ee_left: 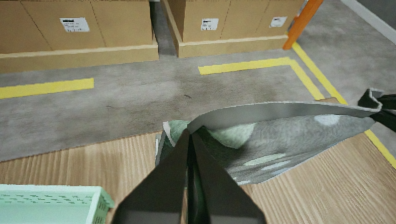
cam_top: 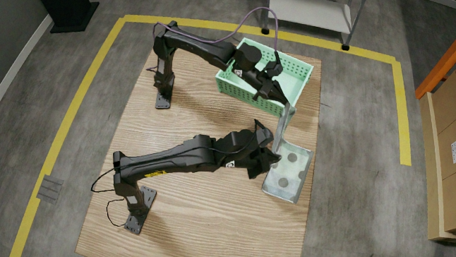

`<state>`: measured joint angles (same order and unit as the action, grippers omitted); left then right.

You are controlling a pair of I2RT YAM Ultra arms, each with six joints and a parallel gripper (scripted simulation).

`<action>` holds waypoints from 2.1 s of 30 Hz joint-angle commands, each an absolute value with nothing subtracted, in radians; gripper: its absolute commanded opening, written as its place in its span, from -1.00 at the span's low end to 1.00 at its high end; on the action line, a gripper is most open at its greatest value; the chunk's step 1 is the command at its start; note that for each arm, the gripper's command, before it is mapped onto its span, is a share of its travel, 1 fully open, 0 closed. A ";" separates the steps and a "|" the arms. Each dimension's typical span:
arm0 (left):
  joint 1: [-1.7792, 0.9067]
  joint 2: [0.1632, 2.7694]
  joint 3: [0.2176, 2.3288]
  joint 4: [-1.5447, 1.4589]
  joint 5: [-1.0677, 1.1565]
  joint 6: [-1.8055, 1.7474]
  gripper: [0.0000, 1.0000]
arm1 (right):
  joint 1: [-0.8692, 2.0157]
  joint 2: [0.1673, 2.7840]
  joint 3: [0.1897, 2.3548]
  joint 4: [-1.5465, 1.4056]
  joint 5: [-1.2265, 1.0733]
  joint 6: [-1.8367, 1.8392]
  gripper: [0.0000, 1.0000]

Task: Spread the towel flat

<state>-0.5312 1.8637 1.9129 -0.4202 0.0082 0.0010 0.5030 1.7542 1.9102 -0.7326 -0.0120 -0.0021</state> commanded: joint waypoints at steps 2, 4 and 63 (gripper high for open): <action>-0.549 1.805 1.932 -0.614 -0.009 -0.004 -1.00 | 0.523 1.701 1.944 -0.900 0.004 -0.003 -1.00; -0.549 1.807 1.938 -0.626 -0.010 -0.005 -1.00 | 0.524 1.703 1.951 -0.911 0.005 -0.003 -1.00; -0.827 1.220 0.579 -0.312 -0.001 -0.004 -1.00 | 0.921 0.956 0.434 -0.422 -0.001 -0.013 -1.00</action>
